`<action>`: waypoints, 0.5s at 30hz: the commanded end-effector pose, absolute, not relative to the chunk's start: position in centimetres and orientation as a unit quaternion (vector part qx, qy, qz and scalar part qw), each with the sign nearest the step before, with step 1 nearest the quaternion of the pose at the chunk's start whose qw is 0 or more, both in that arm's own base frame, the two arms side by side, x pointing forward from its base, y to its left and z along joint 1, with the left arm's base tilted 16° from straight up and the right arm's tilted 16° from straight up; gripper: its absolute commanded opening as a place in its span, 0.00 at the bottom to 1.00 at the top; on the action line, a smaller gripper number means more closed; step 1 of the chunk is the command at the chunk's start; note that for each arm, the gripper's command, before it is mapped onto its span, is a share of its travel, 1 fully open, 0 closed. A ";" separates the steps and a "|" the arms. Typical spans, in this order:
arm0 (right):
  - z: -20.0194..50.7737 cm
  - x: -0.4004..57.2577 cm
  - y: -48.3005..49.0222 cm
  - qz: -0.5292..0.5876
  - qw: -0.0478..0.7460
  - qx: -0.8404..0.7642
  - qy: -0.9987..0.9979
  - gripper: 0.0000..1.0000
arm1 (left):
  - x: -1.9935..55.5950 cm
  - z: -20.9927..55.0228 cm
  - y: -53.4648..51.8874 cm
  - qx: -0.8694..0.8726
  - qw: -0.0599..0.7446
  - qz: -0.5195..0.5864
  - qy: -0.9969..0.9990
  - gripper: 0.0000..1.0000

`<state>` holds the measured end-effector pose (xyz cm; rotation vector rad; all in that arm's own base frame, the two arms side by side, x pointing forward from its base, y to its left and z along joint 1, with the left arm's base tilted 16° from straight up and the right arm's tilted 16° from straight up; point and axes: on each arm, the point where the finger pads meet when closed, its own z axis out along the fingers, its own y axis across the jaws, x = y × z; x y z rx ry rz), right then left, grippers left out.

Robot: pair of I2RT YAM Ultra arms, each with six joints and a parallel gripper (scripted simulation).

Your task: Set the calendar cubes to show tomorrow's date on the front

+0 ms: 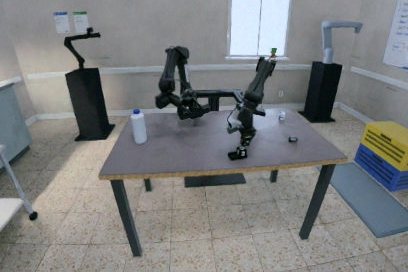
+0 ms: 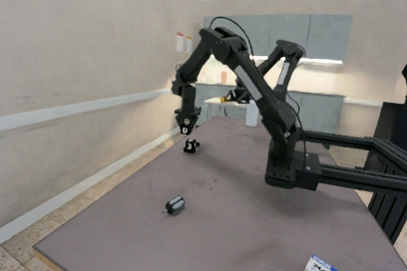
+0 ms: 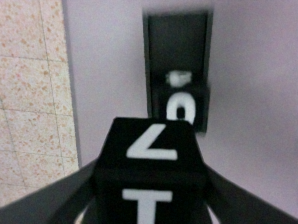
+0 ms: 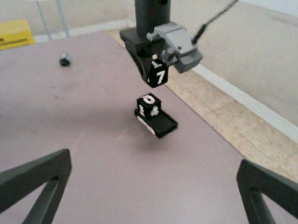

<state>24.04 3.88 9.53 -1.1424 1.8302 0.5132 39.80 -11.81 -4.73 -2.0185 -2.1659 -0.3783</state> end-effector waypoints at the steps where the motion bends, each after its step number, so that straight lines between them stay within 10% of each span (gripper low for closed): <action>1: 10.9 24.1 5.1 0.233 0.465 -0.469 0.714 1.00 | 41.5 -2.3 -11.3 -0.699 0.025 -0.147 -0.699 0.35; 15: 10.3 23.4 6.8 0.262 0.446 -0.491 0.701 1.00 | 38.0 -3.2 -3.4 -0.691 0.070 -0.128 -0.708 0.35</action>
